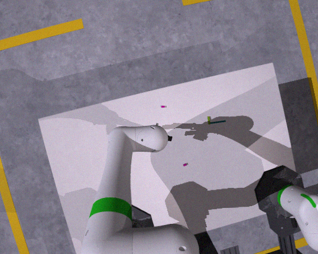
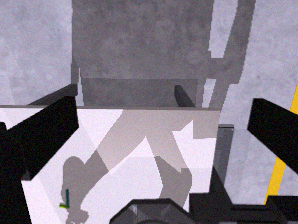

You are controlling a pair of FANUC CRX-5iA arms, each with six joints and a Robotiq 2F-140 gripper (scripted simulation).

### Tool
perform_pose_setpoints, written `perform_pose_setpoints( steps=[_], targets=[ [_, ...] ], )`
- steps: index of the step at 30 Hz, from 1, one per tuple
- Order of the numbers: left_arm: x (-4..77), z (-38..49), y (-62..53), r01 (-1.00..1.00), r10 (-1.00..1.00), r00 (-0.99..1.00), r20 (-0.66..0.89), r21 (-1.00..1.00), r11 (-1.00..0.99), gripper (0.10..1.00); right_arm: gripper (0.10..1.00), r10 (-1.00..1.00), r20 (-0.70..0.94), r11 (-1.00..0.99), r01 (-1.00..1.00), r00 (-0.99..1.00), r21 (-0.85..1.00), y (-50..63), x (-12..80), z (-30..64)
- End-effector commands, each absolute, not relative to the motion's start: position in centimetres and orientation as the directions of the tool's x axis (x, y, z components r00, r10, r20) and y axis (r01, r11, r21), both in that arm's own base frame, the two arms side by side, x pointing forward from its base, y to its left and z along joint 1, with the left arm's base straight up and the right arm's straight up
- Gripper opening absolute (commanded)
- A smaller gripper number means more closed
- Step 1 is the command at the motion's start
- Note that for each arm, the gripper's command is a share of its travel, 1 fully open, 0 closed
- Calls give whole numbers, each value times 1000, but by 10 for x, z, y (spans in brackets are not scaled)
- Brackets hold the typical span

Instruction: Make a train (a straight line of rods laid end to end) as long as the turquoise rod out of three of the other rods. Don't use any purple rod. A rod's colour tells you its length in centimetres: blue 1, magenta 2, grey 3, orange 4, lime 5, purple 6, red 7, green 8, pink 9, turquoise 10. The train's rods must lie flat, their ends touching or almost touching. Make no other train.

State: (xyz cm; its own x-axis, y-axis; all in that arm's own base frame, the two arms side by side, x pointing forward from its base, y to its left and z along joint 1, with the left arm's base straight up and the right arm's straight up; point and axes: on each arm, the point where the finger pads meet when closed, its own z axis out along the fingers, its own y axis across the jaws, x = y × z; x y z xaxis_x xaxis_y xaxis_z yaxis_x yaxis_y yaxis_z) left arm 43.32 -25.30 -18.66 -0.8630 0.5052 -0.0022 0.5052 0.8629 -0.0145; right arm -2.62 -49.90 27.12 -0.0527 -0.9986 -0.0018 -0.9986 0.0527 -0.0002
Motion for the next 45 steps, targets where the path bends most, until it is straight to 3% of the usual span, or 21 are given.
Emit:
perform_pose_setpoints(
  steps=[1, 14, 26, 28, 36, 45],
  targets=[
    [436, -187, -243, 355, 355, -935, 0, 0, 935, 1000, 1000, -999, 0, 53, -999, -53, 0, -499, -26, 272],
    [440, -191, -211, -106, -106, -994, 0, -1, 994, 1000, 1000, -999, 0, 53, -999, -53, 0, -499, -26, 272],
    [442, -195, -181, -534, -534, -845, 0, -1, 845, 1000, 1000, -999, 0, 53, -999, -53, 0, -499, -26, 272],
    [442, -195, -181, -534, -534, -845, 0, -1, 845, 1000, 1000, -999, 0, 53, -999, -53, 0, -499, -26, 272],
    [442, -197, -159, -793, -793, -609, 1, -1, 609, 1000, 1000, -999, 0, 53, -999, -53, 0, -499, -26, 272],
    [441, -199, -142, -926, -926, -378, 1, 0, 378, 1000, 1000, -999, 0, 53, -999, -53, 0, -499, -26, 272]
  ],
)
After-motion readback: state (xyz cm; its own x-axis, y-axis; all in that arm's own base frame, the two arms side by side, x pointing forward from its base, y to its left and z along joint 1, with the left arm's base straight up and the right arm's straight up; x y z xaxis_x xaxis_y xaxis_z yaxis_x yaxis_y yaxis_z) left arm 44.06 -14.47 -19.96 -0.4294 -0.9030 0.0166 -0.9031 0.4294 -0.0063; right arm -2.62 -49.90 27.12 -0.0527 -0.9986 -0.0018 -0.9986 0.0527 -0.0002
